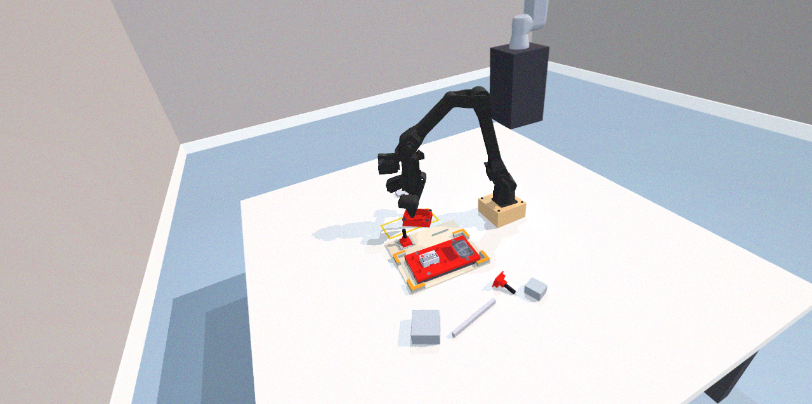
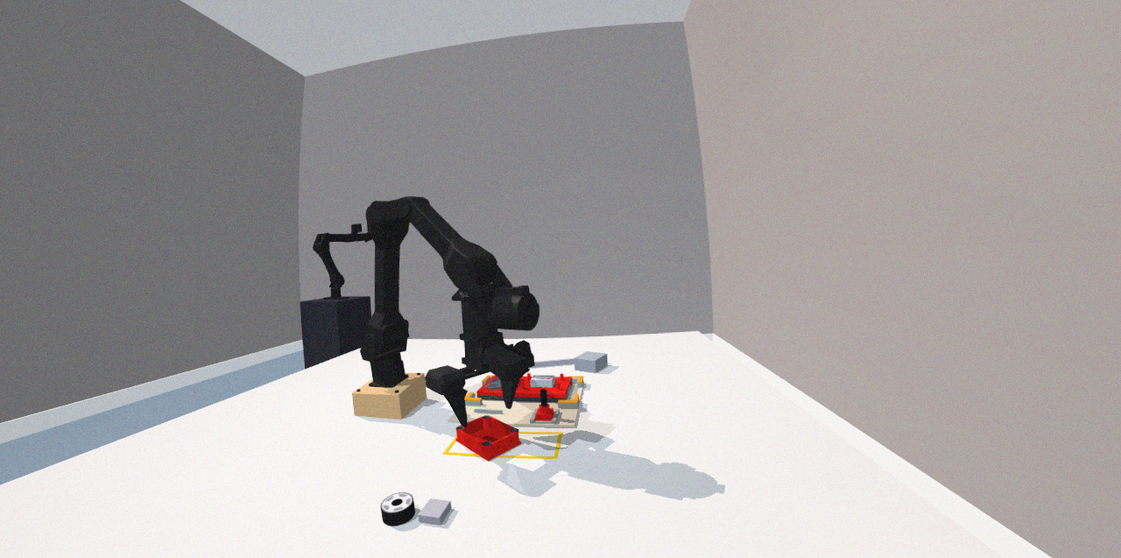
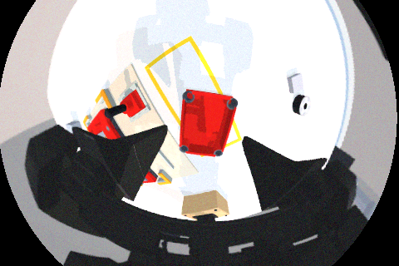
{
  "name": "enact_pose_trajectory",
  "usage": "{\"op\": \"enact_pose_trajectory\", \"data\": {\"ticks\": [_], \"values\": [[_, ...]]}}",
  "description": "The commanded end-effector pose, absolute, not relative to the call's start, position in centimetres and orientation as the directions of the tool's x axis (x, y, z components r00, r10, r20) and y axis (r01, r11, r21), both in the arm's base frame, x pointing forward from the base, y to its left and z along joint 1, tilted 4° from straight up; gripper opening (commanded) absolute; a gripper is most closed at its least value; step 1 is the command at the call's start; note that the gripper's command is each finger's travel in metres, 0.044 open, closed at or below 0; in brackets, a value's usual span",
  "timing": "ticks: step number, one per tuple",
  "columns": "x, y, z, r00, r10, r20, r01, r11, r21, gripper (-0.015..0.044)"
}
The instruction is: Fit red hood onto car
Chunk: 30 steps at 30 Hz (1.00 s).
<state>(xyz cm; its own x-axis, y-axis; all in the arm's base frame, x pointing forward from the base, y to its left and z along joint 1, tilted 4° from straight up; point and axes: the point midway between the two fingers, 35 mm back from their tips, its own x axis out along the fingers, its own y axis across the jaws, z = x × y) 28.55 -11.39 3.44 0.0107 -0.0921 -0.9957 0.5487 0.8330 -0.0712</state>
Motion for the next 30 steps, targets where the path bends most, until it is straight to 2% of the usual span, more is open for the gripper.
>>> {"op": "enact_pose_trajectory", "data": {"ticks": [1, 30], "values": [[28.2, -11.3, 2.6, -0.002, -0.082, -0.997, 0.544, 0.836, -0.070, 0.0440], [28.1, -11.4, 1.4, -0.002, -0.082, -0.997, 0.544, 0.836, -0.070, 0.0440]]}}
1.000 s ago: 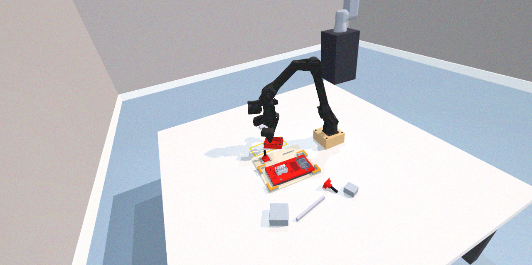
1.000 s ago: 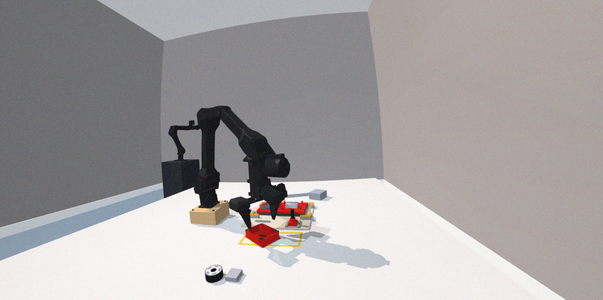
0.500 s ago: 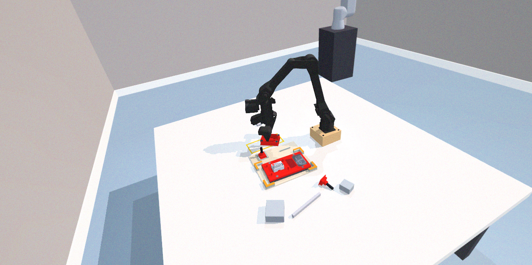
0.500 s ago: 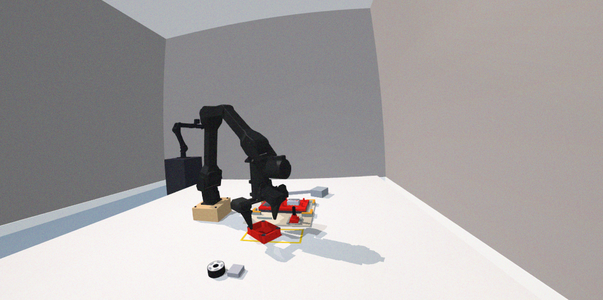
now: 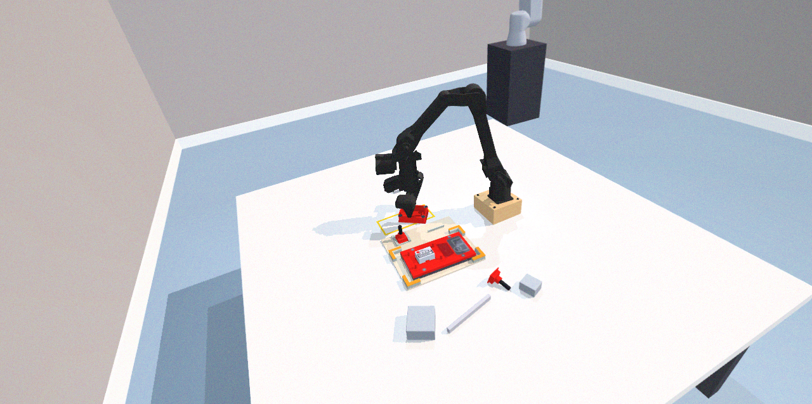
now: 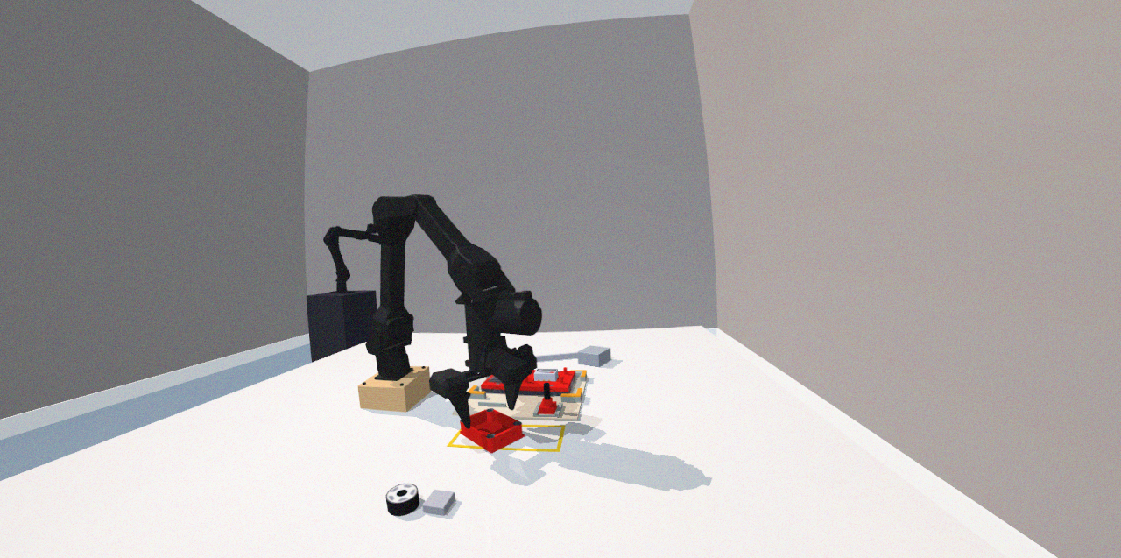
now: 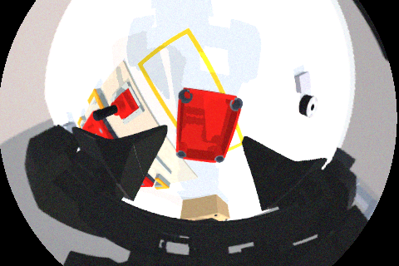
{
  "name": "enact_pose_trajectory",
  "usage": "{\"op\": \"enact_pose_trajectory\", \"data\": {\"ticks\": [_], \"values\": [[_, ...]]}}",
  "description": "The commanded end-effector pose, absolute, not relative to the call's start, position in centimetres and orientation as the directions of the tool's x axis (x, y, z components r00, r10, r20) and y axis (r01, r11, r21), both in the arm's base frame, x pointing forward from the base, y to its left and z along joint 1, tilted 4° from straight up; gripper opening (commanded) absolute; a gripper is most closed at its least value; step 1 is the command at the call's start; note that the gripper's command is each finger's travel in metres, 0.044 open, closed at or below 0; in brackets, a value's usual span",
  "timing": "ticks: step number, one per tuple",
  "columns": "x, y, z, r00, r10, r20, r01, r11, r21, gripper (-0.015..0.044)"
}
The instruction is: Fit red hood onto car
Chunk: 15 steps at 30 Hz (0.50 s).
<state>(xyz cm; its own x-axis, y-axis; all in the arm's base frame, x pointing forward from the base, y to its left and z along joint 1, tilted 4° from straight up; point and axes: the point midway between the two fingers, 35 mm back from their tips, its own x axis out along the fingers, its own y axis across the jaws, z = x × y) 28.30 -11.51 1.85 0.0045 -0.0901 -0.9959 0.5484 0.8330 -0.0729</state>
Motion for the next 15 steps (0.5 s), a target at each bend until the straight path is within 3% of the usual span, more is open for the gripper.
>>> {"op": "enact_pose_trajectory", "data": {"ticks": [1, 15], "values": [[28.12, -11.39, 1.37, -0.002, -0.082, -0.997, 0.544, 0.836, -0.070, 0.0440], [28.11, -11.45, 0.68, -0.002, -0.082, -0.997, 0.544, 0.836, -0.070, 0.0440]]}}
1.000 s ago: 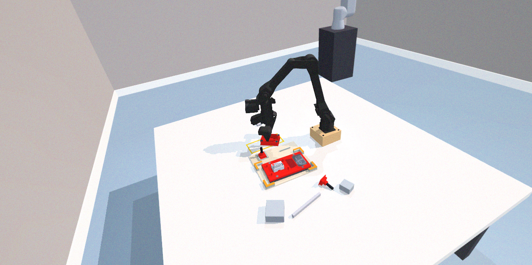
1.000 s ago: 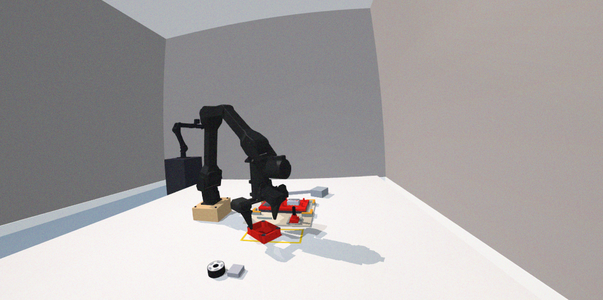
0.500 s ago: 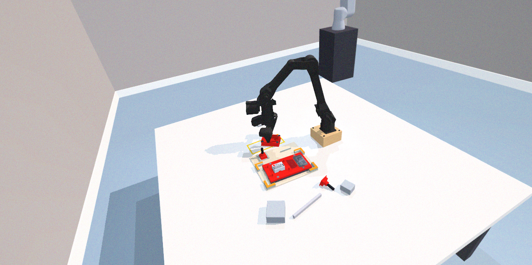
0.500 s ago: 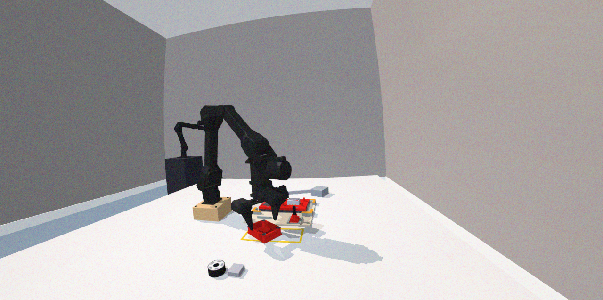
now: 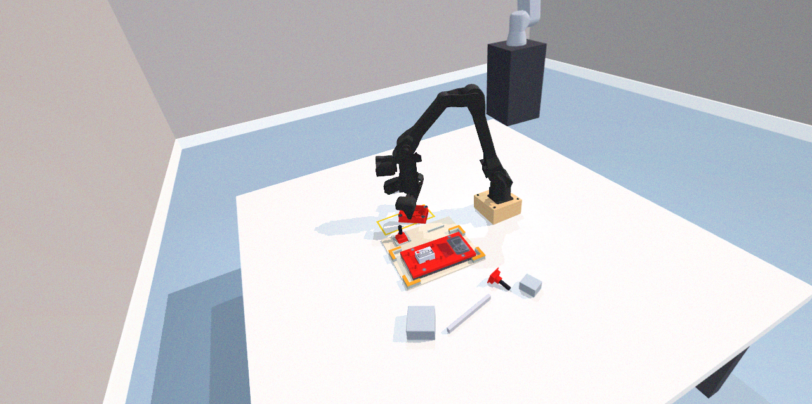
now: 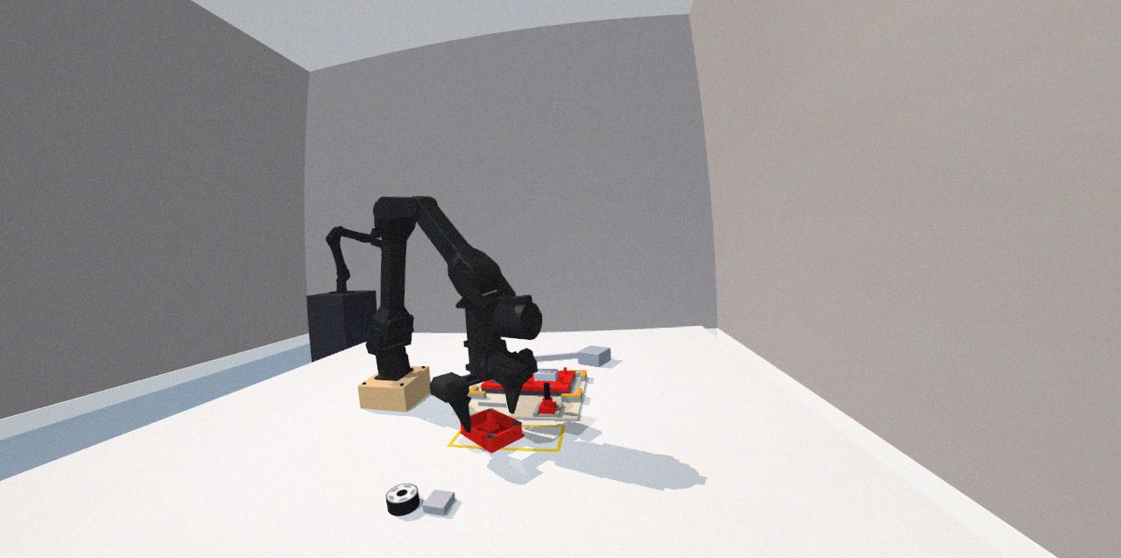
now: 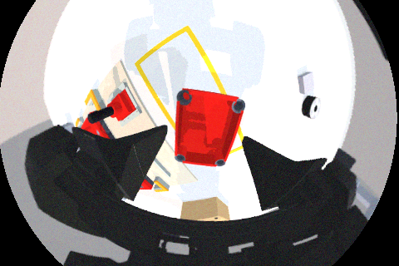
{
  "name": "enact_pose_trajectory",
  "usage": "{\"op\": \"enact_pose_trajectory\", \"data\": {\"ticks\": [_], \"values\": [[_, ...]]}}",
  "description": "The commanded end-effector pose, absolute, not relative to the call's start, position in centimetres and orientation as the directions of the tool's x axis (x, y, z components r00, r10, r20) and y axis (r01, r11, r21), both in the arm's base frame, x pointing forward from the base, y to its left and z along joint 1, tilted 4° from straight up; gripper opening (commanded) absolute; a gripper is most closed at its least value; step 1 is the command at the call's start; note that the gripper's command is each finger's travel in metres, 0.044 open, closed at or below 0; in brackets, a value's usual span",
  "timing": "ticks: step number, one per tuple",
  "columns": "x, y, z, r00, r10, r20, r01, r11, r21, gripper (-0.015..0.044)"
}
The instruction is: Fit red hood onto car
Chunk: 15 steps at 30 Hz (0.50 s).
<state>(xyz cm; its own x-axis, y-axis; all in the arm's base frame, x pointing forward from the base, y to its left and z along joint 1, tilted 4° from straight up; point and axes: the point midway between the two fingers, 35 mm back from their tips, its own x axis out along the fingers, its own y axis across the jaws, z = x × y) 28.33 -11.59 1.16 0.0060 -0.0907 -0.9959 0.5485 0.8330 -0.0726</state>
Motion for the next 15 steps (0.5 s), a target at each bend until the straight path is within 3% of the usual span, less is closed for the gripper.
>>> {"op": "enact_pose_trajectory", "data": {"ticks": [1, 15], "values": [[28.11, -11.45, 0.63, -0.002, -0.082, -0.997, 0.544, 0.836, -0.070, 0.0440], [28.09, -11.50, -0.02, -0.002, -0.082, -0.997, 0.544, 0.836, -0.070, 0.0440]]}}
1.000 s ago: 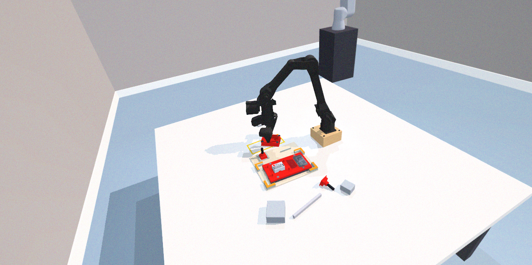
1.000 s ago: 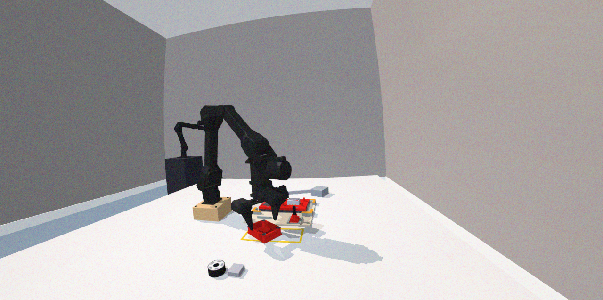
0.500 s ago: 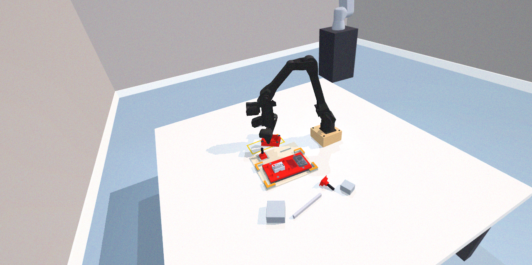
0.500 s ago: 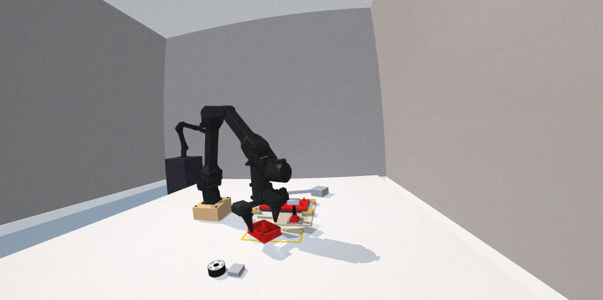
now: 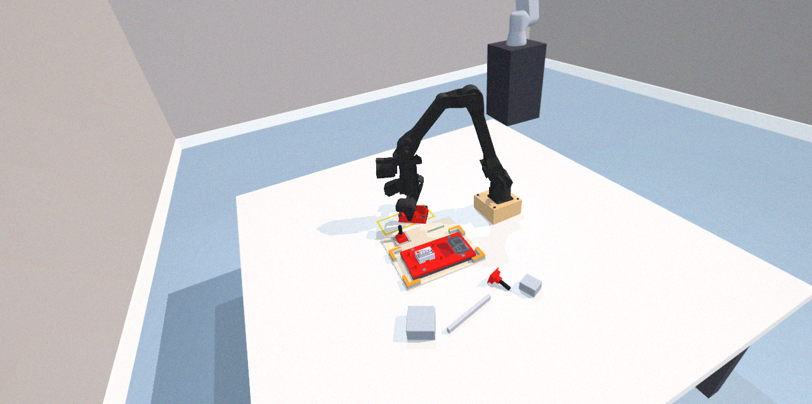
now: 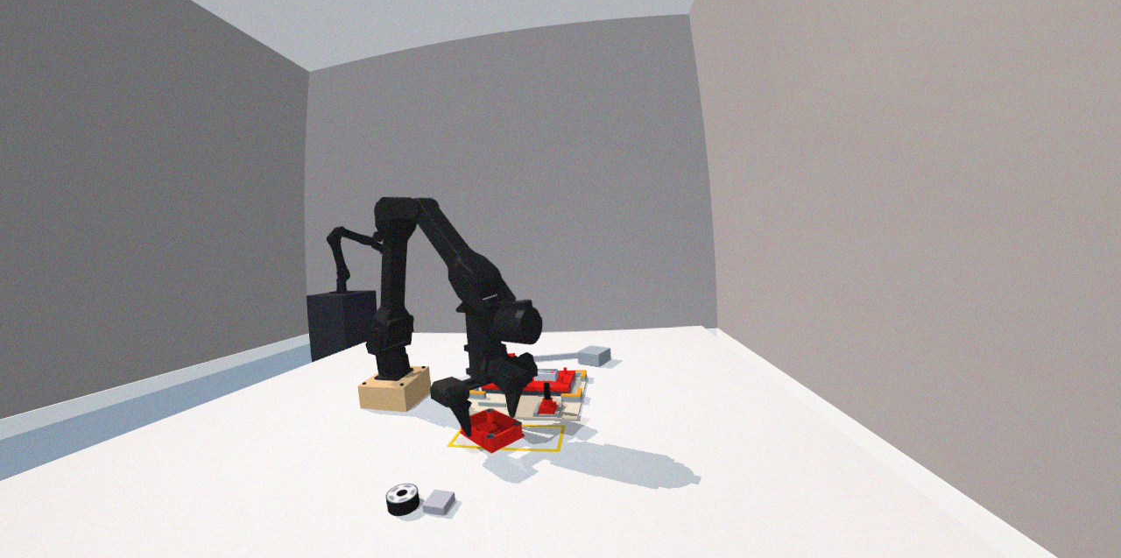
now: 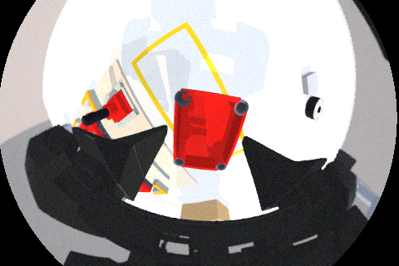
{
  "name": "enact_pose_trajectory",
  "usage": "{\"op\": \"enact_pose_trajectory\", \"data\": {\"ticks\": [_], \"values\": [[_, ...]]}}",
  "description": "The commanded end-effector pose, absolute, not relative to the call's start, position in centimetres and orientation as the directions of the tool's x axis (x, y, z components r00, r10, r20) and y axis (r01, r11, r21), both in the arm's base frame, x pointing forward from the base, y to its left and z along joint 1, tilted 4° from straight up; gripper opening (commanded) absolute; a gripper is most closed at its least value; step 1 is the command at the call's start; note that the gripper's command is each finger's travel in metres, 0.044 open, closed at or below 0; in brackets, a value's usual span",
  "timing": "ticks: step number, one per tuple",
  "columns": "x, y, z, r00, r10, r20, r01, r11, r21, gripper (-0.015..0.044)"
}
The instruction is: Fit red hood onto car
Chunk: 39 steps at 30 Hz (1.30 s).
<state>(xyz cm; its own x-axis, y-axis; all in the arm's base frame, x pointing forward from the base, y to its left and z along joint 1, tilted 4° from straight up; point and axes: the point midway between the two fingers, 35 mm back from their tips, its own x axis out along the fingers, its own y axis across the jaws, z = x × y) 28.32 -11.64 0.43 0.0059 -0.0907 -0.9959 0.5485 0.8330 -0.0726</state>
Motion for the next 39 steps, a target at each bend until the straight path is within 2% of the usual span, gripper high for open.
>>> {"op": "enact_pose_trajectory", "data": {"ticks": [1, 4, 8, 17, 27, 28, 39], "values": [[28.1, -11.5, 0.0, -0.002, -0.082, -0.997, 0.544, 0.836, -0.070, 0.0440], [28.1, -11.5, 0.0, -0.002, -0.082, -0.997, 0.544, 0.836, -0.070, 0.0440], [28.3, -11.6, 0.3, 0.004, -0.090, -0.996, 0.548, 0.833, -0.073, 0.0335], [28.3, -11.6, 0.3, 0.004, -0.090, -0.996, 0.548, 0.833, -0.073, 0.0275], [28.3, -11.5, 1.9, 0.003, -0.090, -0.996, 0.548, 0.833, -0.074, 0.0012], [28.3, -11.5, 2.3, 0.003, -0.090, -0.996, 0.548, 0.833, -0.074, 0.0000], [28.3, -11.1, 6.5, 0.003, -0.090, -0.996, 0.548, 0.833, -0.074, 0.0000]]}}
